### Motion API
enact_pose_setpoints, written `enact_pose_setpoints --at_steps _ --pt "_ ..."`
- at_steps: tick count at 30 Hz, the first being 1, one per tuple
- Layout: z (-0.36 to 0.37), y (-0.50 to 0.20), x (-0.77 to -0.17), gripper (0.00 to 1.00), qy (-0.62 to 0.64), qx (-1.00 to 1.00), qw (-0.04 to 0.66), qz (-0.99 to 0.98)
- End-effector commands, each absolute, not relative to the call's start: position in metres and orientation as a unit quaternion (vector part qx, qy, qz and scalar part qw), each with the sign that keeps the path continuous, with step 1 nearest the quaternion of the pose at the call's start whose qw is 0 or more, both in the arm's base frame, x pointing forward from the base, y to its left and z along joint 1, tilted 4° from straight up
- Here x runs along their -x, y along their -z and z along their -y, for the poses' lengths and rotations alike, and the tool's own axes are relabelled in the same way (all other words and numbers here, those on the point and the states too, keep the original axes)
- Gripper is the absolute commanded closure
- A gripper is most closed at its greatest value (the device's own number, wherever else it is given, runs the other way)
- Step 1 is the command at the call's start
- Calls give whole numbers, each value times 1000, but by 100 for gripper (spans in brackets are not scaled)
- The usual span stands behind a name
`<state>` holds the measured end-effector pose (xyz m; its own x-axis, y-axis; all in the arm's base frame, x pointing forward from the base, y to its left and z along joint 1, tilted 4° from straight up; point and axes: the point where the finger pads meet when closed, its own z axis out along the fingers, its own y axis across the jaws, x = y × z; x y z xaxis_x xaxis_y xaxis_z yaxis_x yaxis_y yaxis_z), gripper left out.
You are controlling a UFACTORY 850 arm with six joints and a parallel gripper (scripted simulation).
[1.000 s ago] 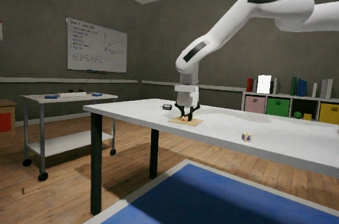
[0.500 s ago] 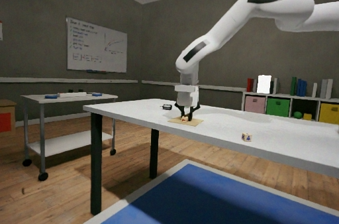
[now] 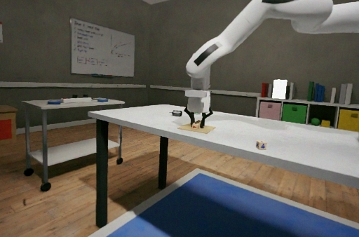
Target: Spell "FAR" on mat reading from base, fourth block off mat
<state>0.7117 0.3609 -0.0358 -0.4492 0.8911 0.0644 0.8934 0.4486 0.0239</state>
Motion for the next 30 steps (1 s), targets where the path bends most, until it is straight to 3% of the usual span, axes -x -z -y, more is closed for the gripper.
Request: enact_pose_setpoints --at_steps 1,13,30 --pt "-361 34 -713 57 28 524 20 851" --pt "-361 27 -713 57 28 524 20 851" --pt "-356 -43 -713 57 28 524 20 851"
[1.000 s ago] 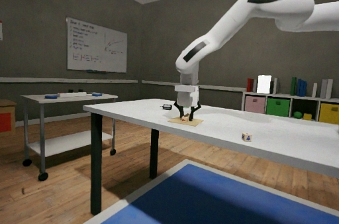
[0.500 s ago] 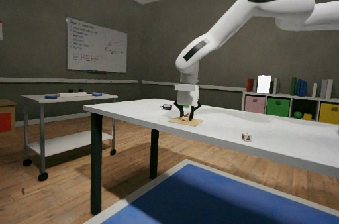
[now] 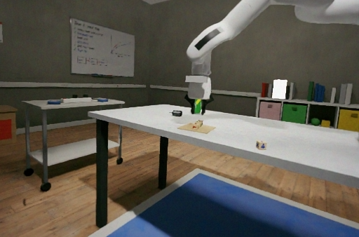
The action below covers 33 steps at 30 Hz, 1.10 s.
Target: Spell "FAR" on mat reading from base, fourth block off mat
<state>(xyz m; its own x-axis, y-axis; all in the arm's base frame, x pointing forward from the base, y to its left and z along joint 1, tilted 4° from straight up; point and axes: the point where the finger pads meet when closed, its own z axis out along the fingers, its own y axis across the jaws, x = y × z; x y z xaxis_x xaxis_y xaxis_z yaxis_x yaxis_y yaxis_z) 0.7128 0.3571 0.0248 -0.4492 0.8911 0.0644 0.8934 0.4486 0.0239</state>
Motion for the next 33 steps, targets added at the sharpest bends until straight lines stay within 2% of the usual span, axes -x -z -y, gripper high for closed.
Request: enact_pose_setpoints --at_steps 1,8,9,33 --pt "-356 -47 -713 57 28 524 20 851" --pt "-355 -56 -713 57 28 524 20 851" --pt "-355 -56 -713 0 28 524 20 851" --pt "-355 -56 -713 0 28 524 20 851"
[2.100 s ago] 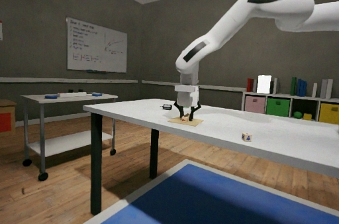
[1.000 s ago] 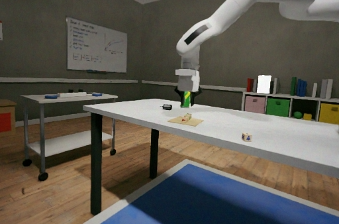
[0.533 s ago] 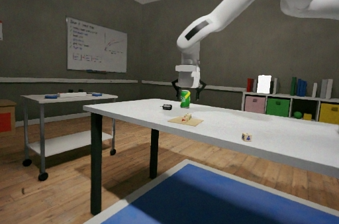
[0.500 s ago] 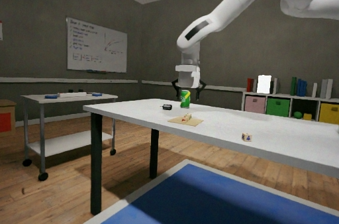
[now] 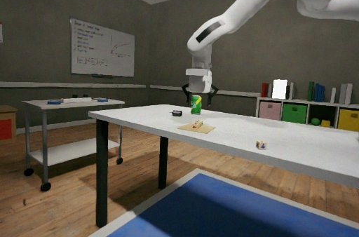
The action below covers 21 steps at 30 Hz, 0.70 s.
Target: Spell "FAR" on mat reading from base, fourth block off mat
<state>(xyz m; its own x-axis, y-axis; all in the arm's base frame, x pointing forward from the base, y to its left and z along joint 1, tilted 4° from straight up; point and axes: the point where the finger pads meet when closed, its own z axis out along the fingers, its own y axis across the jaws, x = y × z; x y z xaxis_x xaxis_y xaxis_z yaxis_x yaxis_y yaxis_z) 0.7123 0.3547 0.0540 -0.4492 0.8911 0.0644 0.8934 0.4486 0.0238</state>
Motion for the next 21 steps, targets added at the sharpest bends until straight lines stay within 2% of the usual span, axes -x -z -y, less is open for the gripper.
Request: enact_pose_setpoints --at_steps 1,21 --pt "-355 -57 -713 0 28 524 20 851" --pt "-350 -127 -714 0 28 524 20 851"
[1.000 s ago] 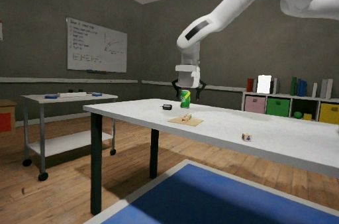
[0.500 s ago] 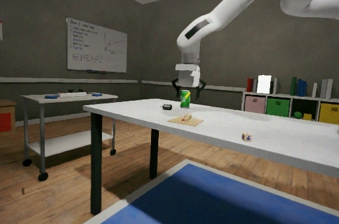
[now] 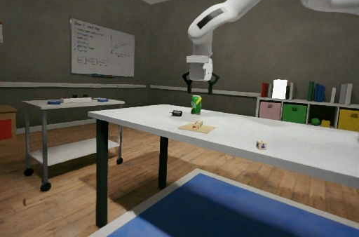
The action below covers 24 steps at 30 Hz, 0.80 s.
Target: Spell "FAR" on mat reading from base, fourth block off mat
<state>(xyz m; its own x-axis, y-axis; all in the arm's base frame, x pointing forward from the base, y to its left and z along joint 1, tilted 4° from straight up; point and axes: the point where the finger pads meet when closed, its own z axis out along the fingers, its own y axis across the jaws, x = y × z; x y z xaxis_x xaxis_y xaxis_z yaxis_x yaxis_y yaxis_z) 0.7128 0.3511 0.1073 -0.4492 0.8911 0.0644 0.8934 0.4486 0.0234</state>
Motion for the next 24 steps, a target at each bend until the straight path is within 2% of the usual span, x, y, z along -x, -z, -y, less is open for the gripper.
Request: enact_pose_setpoints --at_steps 1,24 --pt "-350 -131 -714 0 28 524 20 851" --pt "-349 -139 -714 0 28 524 20 851"
